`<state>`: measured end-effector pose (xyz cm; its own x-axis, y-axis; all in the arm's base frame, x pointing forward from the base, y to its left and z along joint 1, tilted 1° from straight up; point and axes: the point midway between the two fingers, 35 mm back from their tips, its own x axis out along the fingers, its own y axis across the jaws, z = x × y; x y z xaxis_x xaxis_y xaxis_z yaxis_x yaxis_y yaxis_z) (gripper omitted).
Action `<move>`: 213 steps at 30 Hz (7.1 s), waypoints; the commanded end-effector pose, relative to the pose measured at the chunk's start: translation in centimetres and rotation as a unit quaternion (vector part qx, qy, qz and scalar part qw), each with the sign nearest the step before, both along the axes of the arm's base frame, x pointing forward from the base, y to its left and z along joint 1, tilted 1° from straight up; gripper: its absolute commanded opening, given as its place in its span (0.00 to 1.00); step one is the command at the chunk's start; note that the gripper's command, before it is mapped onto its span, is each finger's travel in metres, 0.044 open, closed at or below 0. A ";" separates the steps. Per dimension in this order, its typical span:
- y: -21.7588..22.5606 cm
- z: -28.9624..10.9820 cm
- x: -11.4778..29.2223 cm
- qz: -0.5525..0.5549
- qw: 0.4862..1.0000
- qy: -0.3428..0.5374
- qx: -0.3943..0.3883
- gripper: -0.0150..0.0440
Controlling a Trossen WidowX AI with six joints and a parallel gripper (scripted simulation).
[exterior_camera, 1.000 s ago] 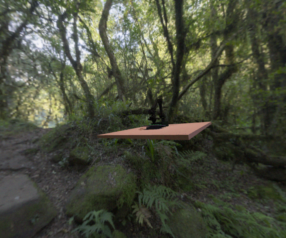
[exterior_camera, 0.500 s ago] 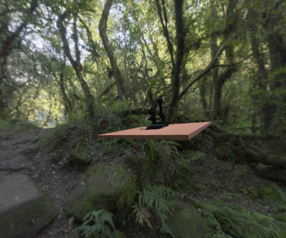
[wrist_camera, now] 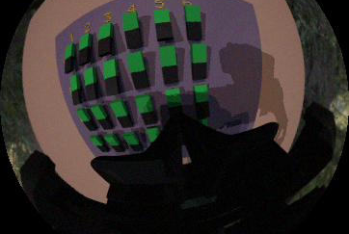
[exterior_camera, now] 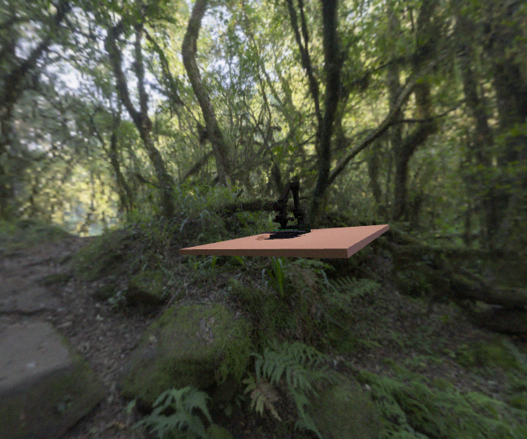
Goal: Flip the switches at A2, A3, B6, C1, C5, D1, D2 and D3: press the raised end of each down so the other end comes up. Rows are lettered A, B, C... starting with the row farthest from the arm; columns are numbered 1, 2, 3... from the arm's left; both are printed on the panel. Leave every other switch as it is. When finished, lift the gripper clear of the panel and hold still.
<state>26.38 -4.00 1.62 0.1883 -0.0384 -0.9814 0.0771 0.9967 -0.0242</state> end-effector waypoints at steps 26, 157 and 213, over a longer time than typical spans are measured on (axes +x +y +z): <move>0.1 -0.4 0.1 0.002 1.000 0.000 0.002 0.25; 11.9 4.4 -1.8 0.001 1.000 0.015 0.008 0.25; 8.9 -0.4 -1.3 0.001 1.000 0.026 0.008 0.25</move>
